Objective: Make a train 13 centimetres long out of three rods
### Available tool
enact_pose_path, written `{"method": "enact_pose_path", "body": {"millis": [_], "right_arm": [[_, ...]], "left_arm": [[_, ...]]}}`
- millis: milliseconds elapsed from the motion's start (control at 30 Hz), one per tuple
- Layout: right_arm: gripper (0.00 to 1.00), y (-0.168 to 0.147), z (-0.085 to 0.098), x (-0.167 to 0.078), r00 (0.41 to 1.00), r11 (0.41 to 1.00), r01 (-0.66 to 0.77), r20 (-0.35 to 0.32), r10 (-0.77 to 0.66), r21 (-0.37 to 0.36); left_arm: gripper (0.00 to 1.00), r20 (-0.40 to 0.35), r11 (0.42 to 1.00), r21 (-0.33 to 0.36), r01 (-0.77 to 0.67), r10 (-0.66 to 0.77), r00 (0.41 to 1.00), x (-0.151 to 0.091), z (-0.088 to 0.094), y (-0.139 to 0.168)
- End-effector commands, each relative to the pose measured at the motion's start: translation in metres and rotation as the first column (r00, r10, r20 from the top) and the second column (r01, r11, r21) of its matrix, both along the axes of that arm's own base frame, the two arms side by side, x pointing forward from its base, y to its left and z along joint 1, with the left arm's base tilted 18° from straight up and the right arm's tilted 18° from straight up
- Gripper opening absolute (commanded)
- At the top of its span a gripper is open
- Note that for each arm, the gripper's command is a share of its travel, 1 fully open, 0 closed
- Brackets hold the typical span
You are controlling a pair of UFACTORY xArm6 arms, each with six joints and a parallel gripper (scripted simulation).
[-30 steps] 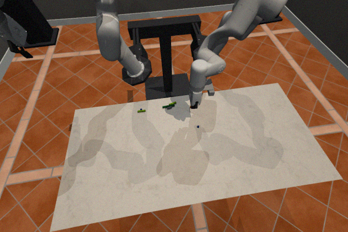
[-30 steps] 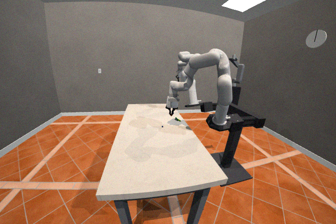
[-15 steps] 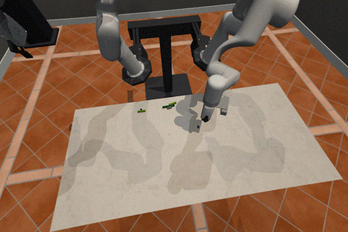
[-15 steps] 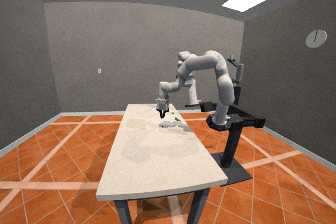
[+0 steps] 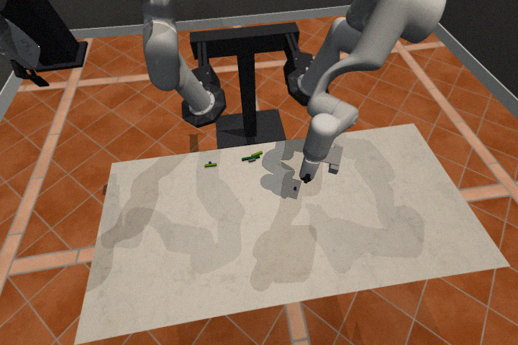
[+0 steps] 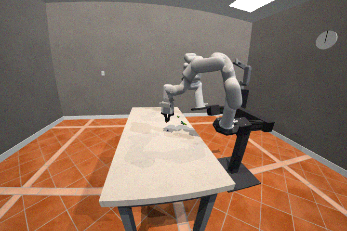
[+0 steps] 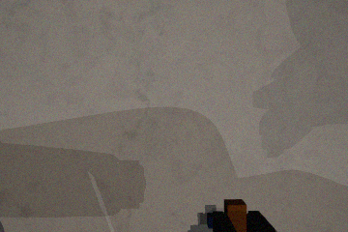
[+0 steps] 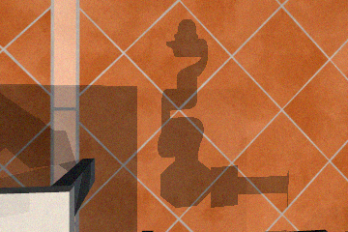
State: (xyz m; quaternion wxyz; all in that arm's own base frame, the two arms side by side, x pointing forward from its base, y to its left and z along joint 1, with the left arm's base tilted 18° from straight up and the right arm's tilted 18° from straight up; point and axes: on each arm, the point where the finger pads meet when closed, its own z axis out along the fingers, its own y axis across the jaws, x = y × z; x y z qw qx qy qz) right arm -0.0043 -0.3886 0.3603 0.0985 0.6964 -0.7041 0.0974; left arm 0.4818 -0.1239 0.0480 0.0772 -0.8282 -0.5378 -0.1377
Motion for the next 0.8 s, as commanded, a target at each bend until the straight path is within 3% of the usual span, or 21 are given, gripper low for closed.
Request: {"method": "enact_pose_path", "body": {"millis": [0,200,533,767], "right_arm": [[1.0,0.0,0.001,0.0,1.0,1.0,0.0,0.0,0.0,-0.004],[1.0,0.0,0.001,0.0,1.0,1.0,0.0,0.0,0.0,-0.004],[1.0,0.0,0.001,0.0,1.0,1.0,0.0,0.0,0.0,-0.004],[1.0,0.0,0.001,0.0,1.0,1.0,0.0,0.0,0.0,-0.004]], "left_arm": [[0.06,0.004,1.0,-0.002,0.001,-0.001,1.0,0.002,0.0,0.0],[0.06,0.003,1.0,-0.001,0.001,-0.001,1.0,0.003,-0.01,0.002],[0.06,0.003,1.0,-0.001,0.001,-0.001,1.0,0.011,-0.049,0.014],[0.06,0.003,1.0,-0.001,0.001,-0.001,1.0,0.014,-0.068,0.019]]}}
